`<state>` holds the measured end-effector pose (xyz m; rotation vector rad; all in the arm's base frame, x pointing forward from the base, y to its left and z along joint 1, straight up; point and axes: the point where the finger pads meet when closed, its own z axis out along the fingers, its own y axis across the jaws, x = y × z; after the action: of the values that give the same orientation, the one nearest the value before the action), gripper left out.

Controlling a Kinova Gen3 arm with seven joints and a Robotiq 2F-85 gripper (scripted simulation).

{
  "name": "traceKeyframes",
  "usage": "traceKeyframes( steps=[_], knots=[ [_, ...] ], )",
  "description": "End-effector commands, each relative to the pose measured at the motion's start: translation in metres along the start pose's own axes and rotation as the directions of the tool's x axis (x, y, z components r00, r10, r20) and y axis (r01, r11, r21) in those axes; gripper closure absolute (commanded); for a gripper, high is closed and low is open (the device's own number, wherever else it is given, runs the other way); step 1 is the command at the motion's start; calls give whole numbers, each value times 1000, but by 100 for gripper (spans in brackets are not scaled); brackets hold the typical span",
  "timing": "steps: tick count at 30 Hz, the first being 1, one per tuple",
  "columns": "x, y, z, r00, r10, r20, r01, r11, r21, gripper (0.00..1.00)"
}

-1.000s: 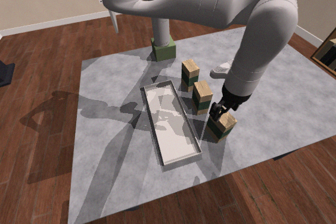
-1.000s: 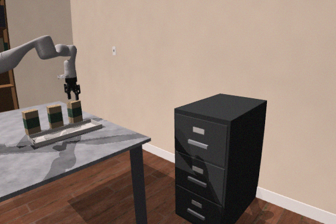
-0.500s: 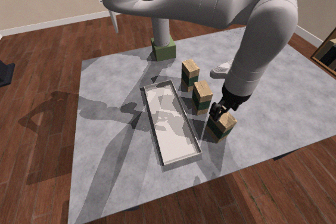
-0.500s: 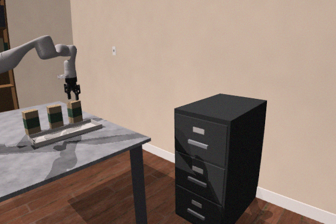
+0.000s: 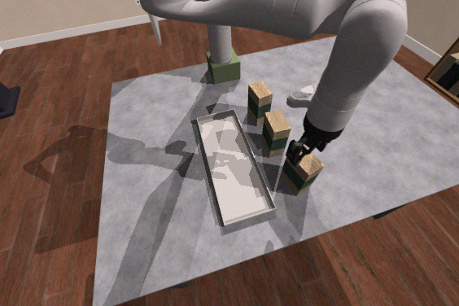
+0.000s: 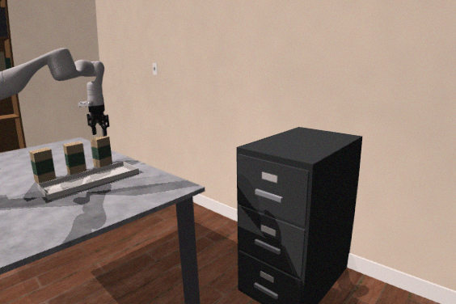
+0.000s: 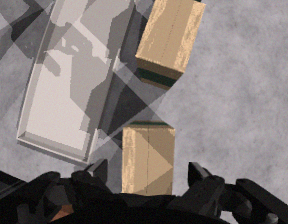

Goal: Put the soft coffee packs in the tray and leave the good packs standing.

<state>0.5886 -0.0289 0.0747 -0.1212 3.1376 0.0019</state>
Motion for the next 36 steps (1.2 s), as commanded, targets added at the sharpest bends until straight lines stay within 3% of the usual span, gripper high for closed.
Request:
traceKeyframes(
  steps=[1,36],
  knots=[
    [0,0,-1,1000,0,2,0,1000,1,15],
    [-1,0,37,1000,0,2,0,1000,1,15]
  ],
)
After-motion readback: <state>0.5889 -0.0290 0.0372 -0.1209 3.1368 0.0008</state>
